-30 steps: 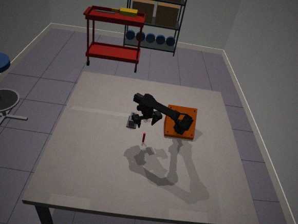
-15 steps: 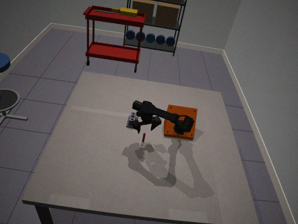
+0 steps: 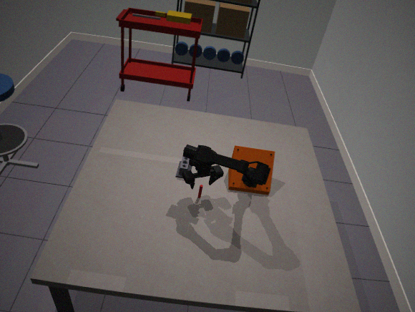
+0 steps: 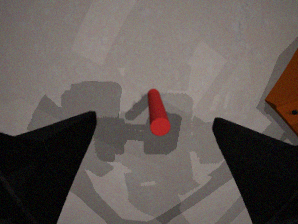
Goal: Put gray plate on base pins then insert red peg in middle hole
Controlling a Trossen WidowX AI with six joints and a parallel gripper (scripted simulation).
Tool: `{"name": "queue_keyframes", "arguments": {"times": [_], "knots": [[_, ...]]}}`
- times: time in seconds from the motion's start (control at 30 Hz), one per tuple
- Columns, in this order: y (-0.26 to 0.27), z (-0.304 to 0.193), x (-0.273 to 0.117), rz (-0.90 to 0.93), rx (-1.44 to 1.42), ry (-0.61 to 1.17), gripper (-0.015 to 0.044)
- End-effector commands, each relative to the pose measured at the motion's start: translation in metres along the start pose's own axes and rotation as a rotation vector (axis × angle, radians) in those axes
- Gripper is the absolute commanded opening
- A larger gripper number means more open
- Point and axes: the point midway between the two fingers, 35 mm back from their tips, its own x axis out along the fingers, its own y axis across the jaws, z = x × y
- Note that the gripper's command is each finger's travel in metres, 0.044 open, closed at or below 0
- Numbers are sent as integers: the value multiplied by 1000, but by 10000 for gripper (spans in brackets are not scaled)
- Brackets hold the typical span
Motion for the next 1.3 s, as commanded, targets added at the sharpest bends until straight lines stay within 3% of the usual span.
{"name": "queue_keyframes", "arguments": {"times": [0.0,0.6,1.1,1.27], "knots": [[0,-1,6,2,5,5,440],[-2,-2,32,4,4,8,440],[-2,-2,32,4,4,8,46],[-2,-2,32,4,4,8,13]]}}
